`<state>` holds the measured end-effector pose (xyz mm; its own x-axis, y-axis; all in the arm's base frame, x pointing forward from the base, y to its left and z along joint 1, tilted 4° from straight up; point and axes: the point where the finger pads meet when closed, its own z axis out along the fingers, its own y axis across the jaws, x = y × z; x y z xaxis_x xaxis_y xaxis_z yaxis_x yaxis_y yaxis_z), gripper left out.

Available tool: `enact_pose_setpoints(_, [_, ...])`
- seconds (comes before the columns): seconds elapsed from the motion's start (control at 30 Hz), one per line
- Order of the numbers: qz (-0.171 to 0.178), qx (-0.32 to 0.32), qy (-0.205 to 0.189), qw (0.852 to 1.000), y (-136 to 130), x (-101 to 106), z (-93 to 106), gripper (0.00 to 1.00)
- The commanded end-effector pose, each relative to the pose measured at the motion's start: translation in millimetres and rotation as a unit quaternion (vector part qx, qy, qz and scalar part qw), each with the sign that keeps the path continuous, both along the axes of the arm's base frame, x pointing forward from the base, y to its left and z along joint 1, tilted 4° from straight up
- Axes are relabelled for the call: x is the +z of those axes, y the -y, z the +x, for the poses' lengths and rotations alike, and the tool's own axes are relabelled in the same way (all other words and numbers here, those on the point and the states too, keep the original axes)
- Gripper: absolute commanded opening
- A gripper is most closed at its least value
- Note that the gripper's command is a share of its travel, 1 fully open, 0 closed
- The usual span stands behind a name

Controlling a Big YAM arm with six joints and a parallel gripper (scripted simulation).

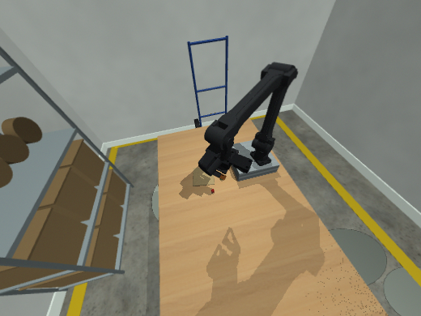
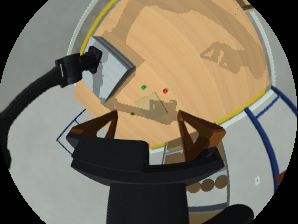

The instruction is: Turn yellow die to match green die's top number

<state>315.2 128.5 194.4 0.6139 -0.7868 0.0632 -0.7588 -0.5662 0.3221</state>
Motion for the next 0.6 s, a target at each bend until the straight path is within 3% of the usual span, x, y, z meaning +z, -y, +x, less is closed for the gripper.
enact_pose_setpoints(0.0, [0.002,0.0,0.004,1.0,-1,3,1.3,1.0])
enact_pose_setpoints(0.53, [0.002,0.0,0.004,1.0,-1,3,1.3,1.0])
enact_pose_setpoints(0.57, [0.022,-0.001,0.043,0.999,-8,31,16.3,1.0])
